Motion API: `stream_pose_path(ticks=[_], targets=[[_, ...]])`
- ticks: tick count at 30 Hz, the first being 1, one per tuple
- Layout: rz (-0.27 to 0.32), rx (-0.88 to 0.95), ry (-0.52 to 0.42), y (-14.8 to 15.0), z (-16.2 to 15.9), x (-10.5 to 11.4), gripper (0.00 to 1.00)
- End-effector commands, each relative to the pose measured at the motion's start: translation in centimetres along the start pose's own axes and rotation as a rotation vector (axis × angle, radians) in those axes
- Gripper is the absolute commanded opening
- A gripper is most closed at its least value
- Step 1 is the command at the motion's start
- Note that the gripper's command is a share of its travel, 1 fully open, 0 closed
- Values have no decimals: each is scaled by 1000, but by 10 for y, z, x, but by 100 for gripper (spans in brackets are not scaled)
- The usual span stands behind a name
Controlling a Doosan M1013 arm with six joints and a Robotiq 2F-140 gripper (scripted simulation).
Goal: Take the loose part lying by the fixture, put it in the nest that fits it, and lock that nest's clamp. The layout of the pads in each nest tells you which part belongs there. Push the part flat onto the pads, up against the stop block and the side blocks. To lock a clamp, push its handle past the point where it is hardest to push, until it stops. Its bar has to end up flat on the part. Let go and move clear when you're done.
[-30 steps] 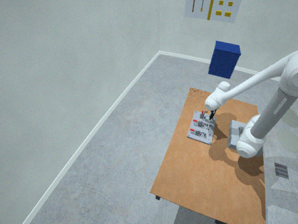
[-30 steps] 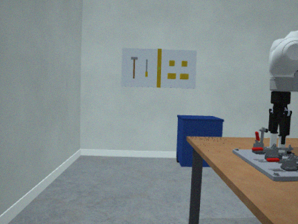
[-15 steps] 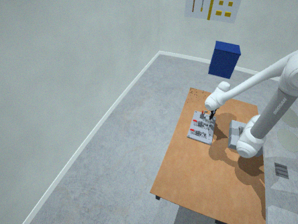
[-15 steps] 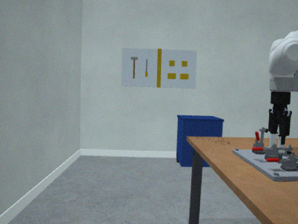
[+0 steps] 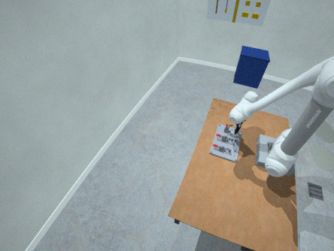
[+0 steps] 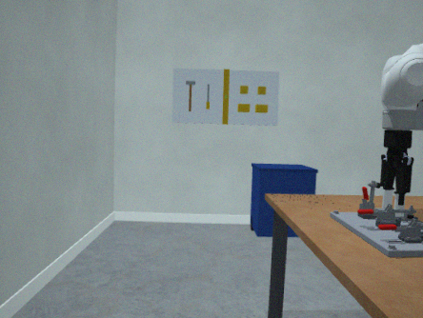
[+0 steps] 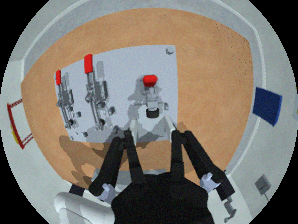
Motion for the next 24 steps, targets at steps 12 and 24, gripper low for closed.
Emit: stream_pose_path(ticks=[12,24], targets=[[0,0,0,1,2,0,10],[0,0,0,1,2,0,62]])
Point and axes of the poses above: the point where the finger pads meet when closed, its own x axis back along the fingers, its own y axis across the jaws, z = x × y, the point moved 3 cm from there along x, back along the fingers, and after that the axes turned 11 degrees about -x, right-handed, at the moved point
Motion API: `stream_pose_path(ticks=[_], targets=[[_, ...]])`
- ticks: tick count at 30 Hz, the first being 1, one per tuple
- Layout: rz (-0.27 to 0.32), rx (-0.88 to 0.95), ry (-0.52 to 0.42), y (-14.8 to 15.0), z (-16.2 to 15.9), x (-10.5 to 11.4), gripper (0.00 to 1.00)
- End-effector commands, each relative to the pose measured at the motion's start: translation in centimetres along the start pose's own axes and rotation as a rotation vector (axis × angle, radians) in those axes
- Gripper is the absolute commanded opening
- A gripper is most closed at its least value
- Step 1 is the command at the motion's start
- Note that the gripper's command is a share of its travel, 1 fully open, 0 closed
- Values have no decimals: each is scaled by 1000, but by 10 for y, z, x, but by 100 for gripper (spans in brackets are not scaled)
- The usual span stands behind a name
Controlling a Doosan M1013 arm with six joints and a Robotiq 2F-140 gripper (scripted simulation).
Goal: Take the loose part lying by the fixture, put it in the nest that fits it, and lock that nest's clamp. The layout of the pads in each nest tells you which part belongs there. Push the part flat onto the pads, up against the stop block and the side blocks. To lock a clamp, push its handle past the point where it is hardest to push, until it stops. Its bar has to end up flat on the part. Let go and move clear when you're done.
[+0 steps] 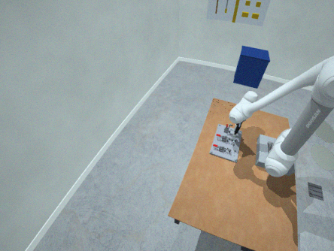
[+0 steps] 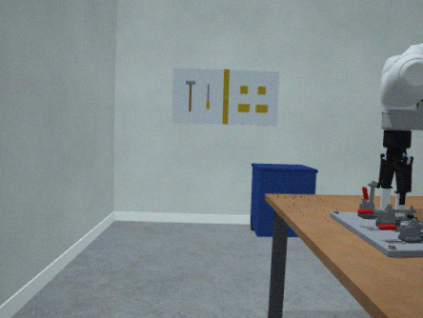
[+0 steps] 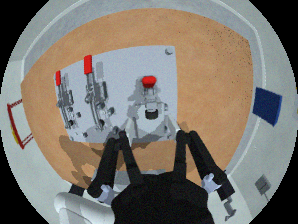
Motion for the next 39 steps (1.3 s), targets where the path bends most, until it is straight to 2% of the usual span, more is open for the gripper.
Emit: stream_pose_path(ticks=[1,33,39], targets=[[0,0,0,0,0,0,62],[0,0,0,0,0,0,62],[0,0,0,0,0,7,62]])
Point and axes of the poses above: the point where the finger pads meet when closed, its own x axis back along the fingers, its own y axis across the jaws, z = x × y, the point moved 3 cm from there along x, back along the fingers, and after that the axes turned 11 degrees about -x, right-handed, at the moved point
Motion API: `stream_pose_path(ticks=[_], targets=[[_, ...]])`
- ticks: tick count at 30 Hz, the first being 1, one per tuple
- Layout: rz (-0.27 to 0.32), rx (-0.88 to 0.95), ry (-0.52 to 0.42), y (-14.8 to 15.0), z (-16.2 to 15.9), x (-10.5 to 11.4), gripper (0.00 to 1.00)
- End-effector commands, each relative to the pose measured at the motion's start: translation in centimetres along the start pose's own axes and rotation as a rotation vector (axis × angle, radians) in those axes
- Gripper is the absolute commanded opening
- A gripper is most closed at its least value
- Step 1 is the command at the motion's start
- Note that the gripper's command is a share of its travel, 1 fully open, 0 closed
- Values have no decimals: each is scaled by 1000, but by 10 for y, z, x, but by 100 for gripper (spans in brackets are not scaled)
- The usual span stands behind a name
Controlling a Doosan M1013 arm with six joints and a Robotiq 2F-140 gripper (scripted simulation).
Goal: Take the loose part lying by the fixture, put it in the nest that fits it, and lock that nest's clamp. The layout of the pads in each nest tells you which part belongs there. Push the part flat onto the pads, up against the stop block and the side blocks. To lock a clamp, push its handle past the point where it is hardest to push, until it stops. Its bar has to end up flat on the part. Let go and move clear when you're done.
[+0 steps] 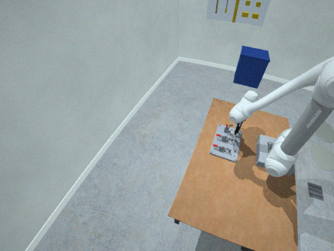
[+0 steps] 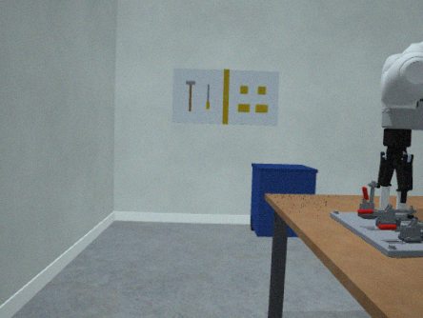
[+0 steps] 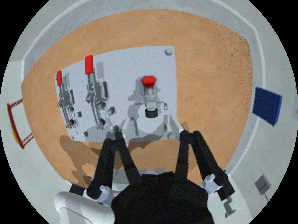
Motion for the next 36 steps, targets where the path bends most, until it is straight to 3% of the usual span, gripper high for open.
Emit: stream_pose_path(ticks=[1,18,36], targets=[[0,0,0,0,0,5,62],[0,0,0,0,0,52,62],[0,0,0,0,0,56,62]])
Point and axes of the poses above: the point where the finger pads meet when closed, its own x axis back along the fingers, its own y axis across the jaws, z = x × y, the point moved 3 cm from there along x, back along the fingers, and after that the axes turned 11 degrees about -x, right-handed, at the moved point
